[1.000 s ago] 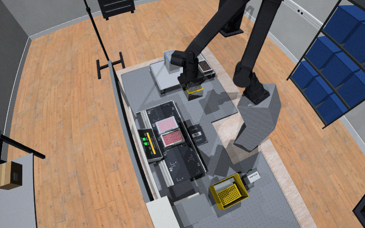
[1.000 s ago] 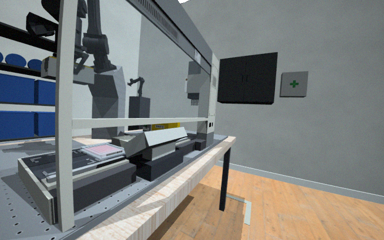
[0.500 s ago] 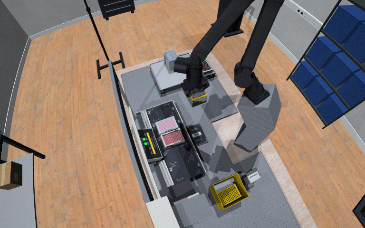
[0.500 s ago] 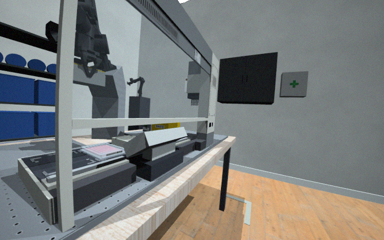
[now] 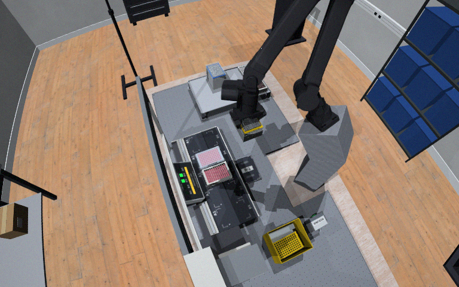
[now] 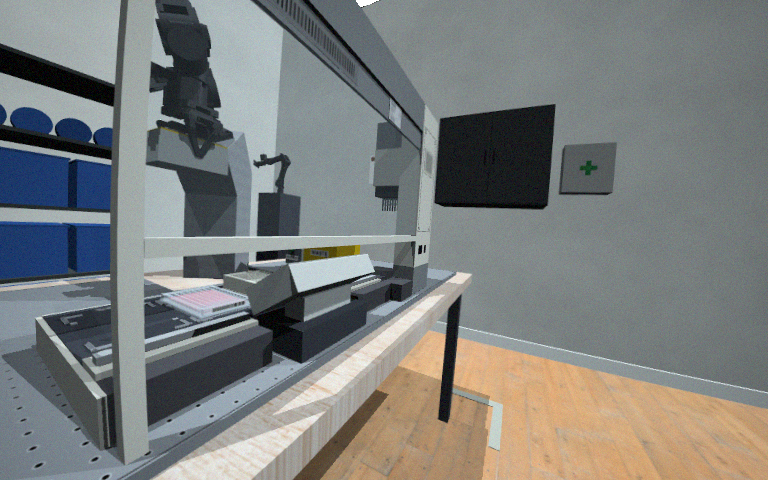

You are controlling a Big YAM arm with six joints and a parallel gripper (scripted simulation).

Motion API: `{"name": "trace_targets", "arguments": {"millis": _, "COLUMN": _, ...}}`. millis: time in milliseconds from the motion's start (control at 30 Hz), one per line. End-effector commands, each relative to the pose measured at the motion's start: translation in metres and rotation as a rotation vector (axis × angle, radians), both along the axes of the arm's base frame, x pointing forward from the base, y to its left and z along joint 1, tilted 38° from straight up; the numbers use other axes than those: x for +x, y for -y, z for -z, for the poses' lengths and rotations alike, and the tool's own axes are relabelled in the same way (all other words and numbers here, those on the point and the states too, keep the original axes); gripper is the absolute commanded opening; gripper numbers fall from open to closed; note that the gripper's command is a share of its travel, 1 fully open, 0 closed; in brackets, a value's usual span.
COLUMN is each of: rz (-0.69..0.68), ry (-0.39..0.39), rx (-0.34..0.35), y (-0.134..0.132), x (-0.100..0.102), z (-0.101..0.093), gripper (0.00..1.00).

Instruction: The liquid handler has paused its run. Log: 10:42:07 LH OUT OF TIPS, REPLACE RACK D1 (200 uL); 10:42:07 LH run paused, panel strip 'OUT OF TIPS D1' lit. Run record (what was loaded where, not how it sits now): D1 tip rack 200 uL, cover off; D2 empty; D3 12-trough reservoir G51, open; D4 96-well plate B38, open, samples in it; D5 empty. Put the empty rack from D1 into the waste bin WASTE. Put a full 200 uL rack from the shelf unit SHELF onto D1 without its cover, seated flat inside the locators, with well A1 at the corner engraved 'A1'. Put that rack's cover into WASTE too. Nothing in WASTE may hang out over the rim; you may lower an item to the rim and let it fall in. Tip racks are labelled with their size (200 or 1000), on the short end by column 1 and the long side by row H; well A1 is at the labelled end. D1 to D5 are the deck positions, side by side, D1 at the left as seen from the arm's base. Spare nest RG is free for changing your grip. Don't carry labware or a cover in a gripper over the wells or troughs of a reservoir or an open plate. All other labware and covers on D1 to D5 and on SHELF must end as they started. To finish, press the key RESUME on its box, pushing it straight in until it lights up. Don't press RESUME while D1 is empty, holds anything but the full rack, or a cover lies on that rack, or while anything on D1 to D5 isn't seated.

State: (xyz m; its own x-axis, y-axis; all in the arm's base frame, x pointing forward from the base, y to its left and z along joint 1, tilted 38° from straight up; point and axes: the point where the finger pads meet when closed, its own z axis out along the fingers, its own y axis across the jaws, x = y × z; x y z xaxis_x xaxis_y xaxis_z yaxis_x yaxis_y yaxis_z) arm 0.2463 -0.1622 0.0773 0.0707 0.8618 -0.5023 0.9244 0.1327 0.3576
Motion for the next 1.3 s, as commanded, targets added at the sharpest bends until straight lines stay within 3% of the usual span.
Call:
{"name": "trace_targets", "arguments": {"millis": 0, "rz": -0.019, "ry": 0.001, "rx": -0.005, "y": -0.010, "x": 0.005, "z": 0.006, "gripper": 0.00}}
{"name": "trace_targets", "arguments": {"millis": 233, "rz": -0.090, "ry": -0.043, "rx": -0.040, "y": -0.032, "x": 0.007, "z": 0.018, "gripper": 0.00}}
{"name": "trace_targets", "arguments": {"millis": 533, "rz": -0.091, "ry": -0.038, "rx": -0.040, "y": -0.071, "x": 0.013, "z": 0.038, "gripper": 0.00}}
{"name": "trace_targets", "arguments": {"millis": 733, "rz": -0.069, "ry": -0.013, "rx": -0.042, "y": -0.065, "x": 0.016, "z": 0.030, "gripper": 0.00}}
{"name": "trace_targets", "arguments": {"millis": 800, "rz": -0.059, "ry": 0.007, "rx": -0.026, "y": -0.071, "x": 0.029, "z": 0.025, "gripper": 0.00}}
{"name": "trace_targets", "arguments": {"millis": 967, "rz": 0.019, "ry": 0.033, "rx": 0.013, "y": -0.071, "x": 0.019, "z": 0.035, "gripper": 0.00}}
{"name": "trace_targets", "arguments": {"millis": 1267, "rz": 0.040, "ry": 0.054, "rx": 0.023, "y": -0.072, "x": 0.023, "z": 0.031, "gripper": 0.00}}
